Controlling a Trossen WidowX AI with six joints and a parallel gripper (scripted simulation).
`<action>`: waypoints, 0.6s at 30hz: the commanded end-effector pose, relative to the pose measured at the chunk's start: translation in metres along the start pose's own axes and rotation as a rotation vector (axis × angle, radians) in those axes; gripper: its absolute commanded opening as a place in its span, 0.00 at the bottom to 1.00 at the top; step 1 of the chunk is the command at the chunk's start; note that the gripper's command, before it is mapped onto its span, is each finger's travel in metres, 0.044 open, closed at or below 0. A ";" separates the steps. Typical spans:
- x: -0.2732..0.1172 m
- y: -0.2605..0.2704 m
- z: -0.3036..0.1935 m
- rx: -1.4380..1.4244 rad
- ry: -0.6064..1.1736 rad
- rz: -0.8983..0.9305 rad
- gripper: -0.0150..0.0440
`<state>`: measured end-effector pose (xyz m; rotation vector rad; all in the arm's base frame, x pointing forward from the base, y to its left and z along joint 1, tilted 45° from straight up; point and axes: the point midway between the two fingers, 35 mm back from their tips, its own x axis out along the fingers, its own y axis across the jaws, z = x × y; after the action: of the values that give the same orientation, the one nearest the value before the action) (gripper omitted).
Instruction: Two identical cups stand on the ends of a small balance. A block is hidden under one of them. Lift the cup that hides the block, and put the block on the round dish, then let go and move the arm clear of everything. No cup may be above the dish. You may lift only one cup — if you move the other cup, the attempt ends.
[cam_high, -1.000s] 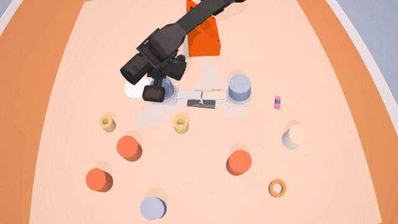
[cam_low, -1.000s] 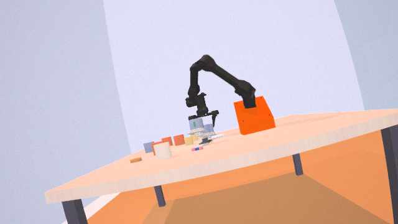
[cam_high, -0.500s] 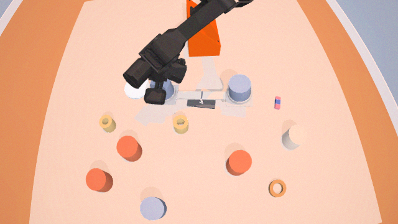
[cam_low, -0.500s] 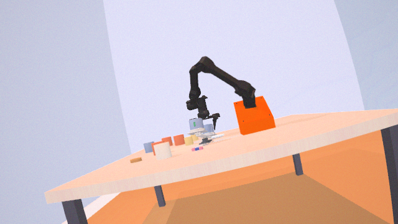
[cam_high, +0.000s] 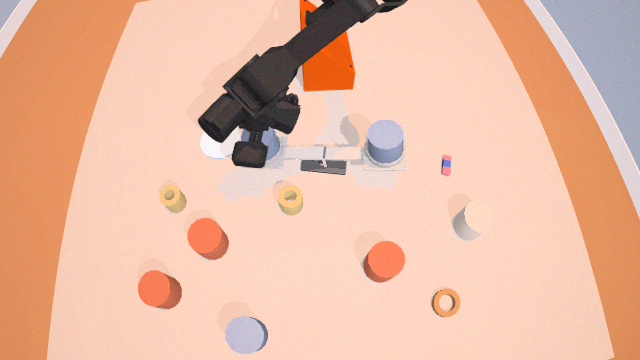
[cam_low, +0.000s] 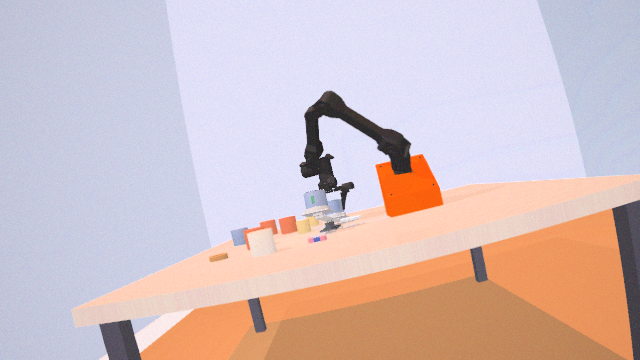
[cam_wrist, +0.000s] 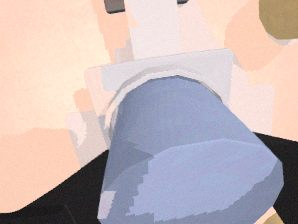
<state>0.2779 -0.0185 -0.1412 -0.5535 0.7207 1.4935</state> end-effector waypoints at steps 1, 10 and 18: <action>0.001 0.001 0.001 0.005 -0.005 0.001 0.77; -0.005 0.000 0.000 0.005 -0.003 0.001 0.37; -0.014 -0.002 -0.001 0.005 -0.002 0.000 0.25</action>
<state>0.2762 -0.0242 -0.1352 -0.5337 0.7265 1.4956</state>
